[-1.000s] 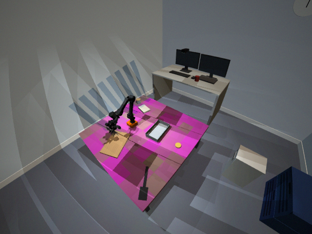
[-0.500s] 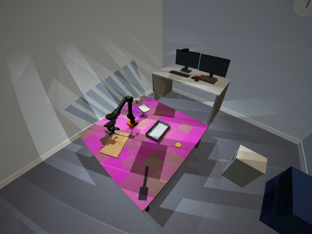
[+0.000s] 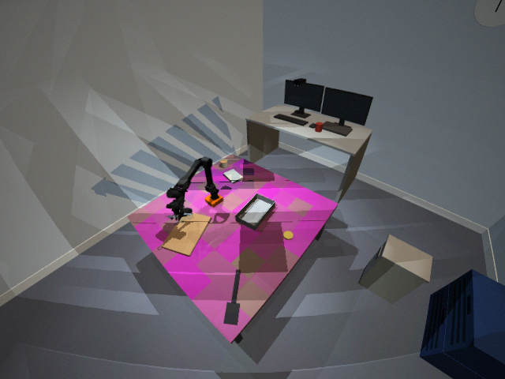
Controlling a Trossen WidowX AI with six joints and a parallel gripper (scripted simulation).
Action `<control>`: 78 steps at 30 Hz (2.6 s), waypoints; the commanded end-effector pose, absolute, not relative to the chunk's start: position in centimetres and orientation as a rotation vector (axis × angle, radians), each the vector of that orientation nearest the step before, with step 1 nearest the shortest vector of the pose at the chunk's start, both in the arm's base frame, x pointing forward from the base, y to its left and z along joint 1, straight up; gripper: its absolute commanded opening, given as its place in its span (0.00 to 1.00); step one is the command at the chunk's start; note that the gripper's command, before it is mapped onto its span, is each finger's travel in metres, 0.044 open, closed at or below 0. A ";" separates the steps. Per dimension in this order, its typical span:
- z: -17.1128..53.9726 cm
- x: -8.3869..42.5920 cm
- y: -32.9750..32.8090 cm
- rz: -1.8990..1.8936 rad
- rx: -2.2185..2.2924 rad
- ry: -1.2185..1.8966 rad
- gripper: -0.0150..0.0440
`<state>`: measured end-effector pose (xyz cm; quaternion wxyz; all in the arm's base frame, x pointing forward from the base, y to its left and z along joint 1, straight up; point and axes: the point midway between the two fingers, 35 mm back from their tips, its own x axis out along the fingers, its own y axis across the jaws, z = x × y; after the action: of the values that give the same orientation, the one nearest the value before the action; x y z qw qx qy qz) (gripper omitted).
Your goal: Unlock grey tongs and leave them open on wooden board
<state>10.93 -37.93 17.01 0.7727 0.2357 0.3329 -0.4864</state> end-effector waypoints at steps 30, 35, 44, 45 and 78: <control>16.0 11.3 -37.9 -0.955 0.739 1.142 0.00; 16.0 11.3 -37.6 -0.934 0.769 1.208 0.00; 16.0 11.2 -37.0 -0.890 0.820 1.327 0.00; 16.0 11.2 -36.9 -0.885 0.825 1.341 0.00; 13.1 11.3 -37.2 -0.872 0.838 1.374 0.00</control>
<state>11.36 -37.13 13.62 0.6100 0.3656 0.5935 -0.3769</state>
